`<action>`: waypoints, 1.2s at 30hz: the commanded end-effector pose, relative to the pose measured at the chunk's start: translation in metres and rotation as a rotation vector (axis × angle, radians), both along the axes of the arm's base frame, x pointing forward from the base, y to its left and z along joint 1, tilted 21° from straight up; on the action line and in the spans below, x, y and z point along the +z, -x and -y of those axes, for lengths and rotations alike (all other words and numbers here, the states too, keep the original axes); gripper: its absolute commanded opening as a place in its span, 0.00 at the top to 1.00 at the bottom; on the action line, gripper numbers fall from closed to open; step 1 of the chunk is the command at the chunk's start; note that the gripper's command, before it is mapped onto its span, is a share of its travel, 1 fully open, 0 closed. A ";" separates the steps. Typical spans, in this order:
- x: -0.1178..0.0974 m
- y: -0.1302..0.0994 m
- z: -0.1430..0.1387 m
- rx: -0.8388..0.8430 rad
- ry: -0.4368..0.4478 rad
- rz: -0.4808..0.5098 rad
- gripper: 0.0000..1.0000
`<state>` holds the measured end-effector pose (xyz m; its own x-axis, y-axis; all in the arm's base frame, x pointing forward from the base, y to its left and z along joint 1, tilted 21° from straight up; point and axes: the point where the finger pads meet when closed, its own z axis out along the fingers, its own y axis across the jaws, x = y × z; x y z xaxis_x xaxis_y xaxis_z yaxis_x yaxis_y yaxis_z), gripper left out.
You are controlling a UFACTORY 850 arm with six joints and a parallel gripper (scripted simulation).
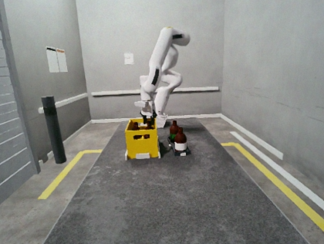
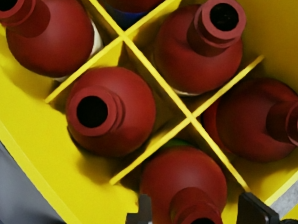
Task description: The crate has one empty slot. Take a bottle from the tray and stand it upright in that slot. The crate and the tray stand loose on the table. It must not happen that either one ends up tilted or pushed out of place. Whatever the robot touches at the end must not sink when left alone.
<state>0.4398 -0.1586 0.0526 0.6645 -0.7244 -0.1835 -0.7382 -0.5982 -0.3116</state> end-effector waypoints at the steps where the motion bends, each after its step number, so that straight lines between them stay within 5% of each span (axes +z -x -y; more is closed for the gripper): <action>1: 0.001 -0.001 0.001 0.000 0.001 0.002 0.35; 36: 0.007 0.000 0.003 0.000 0.001 0.002 0.35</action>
<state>0.4393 -0.1598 0.0562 0.6645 -0.7244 -0.1835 -0.7382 -0.5982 -0.3117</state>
